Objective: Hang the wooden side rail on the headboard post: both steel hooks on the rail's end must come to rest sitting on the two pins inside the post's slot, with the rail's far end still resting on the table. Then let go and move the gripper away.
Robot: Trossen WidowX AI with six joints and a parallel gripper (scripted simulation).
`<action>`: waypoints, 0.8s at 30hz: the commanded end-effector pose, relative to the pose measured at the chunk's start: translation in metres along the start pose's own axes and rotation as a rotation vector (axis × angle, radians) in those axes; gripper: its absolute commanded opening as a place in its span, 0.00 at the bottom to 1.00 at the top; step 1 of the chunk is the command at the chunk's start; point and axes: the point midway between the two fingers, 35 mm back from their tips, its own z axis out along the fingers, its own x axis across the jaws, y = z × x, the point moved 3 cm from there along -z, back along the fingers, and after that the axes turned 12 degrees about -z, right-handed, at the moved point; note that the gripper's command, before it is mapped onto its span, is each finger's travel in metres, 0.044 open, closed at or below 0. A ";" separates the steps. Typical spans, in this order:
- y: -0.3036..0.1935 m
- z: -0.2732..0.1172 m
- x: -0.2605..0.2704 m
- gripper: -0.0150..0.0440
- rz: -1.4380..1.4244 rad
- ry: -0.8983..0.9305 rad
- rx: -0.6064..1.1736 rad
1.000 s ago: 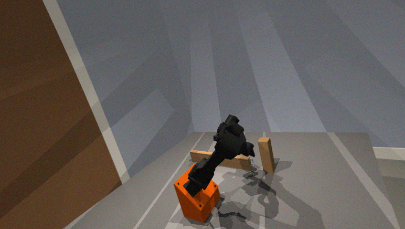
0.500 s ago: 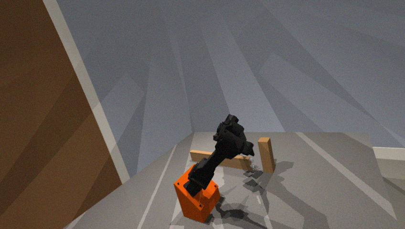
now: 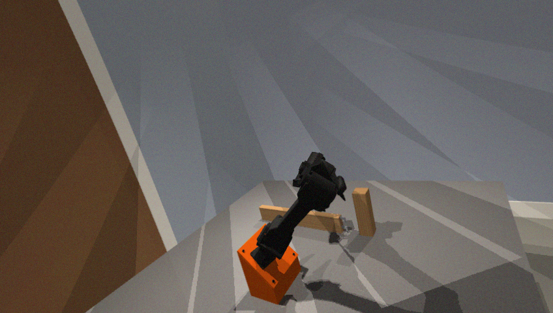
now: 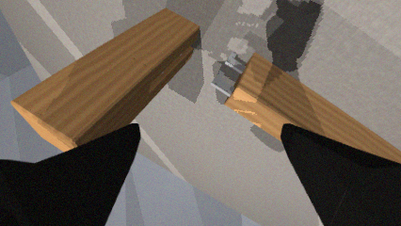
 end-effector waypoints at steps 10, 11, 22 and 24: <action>-0.024 0.003 0.016 1.00 -1.471 -0.125 0.065; -0.024 0.003 0.016 1.00 -1.527 -0.130 0.071; -0.031 0.000 0.022 1.00 -2.166 -0.170 0.165; -0.032 0.000 0.023 1.00 -2.279 -0.178 0.181</action>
